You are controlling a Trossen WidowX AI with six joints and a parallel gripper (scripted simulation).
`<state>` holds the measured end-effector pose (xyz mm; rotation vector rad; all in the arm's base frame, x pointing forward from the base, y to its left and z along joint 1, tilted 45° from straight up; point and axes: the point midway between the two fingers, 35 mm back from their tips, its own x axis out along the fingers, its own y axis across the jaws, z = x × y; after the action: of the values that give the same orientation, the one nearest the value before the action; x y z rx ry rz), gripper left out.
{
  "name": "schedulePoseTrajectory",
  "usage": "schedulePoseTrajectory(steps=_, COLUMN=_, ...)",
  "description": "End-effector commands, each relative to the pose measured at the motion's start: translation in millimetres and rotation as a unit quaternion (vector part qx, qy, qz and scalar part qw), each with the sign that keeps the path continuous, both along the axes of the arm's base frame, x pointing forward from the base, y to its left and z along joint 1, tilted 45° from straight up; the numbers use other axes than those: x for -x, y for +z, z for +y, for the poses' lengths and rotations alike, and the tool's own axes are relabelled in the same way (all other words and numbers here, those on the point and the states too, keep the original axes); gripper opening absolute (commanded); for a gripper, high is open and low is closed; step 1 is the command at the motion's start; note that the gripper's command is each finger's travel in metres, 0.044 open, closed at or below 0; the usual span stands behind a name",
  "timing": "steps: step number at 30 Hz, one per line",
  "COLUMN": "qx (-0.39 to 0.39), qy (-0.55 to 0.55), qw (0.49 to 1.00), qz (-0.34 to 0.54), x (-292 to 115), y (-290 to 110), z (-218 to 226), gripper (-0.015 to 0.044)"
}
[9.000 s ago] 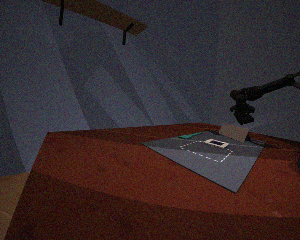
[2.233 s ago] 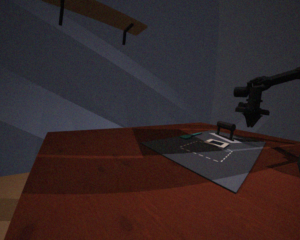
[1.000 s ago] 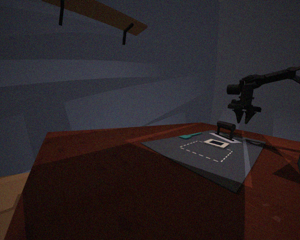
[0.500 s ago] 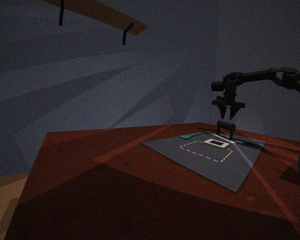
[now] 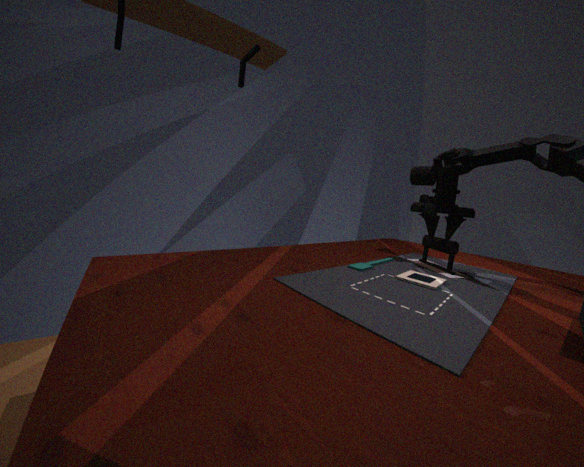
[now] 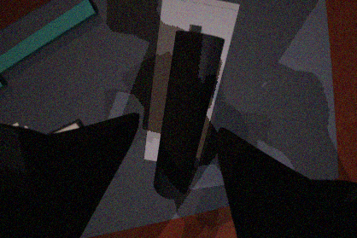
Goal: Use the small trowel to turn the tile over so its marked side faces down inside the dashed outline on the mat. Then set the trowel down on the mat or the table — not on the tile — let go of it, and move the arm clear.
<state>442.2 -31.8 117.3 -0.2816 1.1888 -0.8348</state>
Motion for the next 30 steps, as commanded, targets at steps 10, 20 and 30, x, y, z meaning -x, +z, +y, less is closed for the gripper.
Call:
schedulePoseTrajectory(steps=10, qx=0.001, qy=0.0, qw=1.0, qz=0.002, x=-0.8, y=-13.7, z=-14.6, gripper=0.027)
schedulePoseTrajectory(steps=20, qx=0.001, qy=0.0, qw=1.0, qz=0.002, x=-0.8, y=-13.9, z=-14.7, gripper=0.0132)
schedulePoseTrajectory(steps=30, qx=0.001, qy=0.0, qw=1.0, qz=0.002, x=-0.8, y=-13.9, z=-14.7, gripper=0.013)
